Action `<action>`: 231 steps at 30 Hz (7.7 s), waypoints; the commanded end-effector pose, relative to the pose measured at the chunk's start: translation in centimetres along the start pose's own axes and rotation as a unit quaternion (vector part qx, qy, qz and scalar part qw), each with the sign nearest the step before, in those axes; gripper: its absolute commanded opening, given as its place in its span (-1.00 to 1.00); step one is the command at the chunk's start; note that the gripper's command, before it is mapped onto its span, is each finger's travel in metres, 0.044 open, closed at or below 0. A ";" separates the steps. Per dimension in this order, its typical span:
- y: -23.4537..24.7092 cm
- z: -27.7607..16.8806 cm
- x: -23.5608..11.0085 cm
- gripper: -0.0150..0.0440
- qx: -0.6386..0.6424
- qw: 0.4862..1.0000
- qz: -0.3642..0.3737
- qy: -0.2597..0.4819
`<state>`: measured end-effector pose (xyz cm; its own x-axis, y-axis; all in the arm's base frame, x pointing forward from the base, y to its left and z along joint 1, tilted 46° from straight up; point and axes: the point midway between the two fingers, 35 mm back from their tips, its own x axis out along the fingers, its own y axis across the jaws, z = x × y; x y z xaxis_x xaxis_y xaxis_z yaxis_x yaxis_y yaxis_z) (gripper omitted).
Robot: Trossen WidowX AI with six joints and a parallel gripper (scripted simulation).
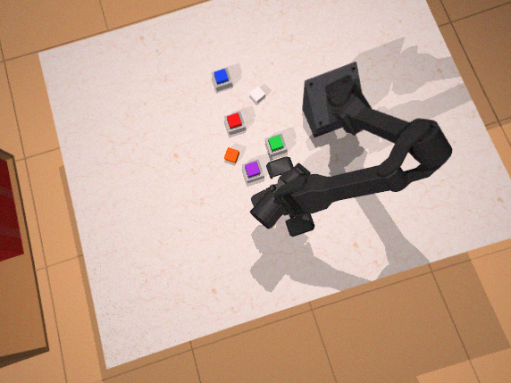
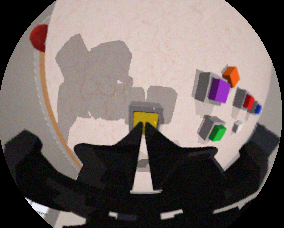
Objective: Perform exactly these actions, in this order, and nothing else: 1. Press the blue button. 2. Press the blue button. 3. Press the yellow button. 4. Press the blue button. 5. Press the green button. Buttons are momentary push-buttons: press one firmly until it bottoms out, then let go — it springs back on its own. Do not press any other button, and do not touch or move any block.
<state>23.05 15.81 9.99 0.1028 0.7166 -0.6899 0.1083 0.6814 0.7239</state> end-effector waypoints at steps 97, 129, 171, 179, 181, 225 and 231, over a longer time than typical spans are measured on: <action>-40.2 6.6 -2.0 -0.42 0.001 1.000 -0.016 -0.002; -40.2 6.6 -1.2 -0.42 -0.001 1.000 -0.017 -0.001; -16.7 -1.7 -9.4 -0.42 0.005 1.000 -0.010 0.003; -16.8 -1.5 -5.4 -0.42 0.005 1.000 -0.011 0.002; -16.7 -1.7 -3.4 -0.42 0.005 1.000 -0.009 0.002; -16.7 -1.8 0.2 -0.42 0.005 1.000 -0.007 0.002; -16.8 -1.8 0.0 -0.42 0.002 1.000 -0.009 0.002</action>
<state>19.49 4.75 -2.24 0.0973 0.7048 -0.7027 0.1147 0.6934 0.7114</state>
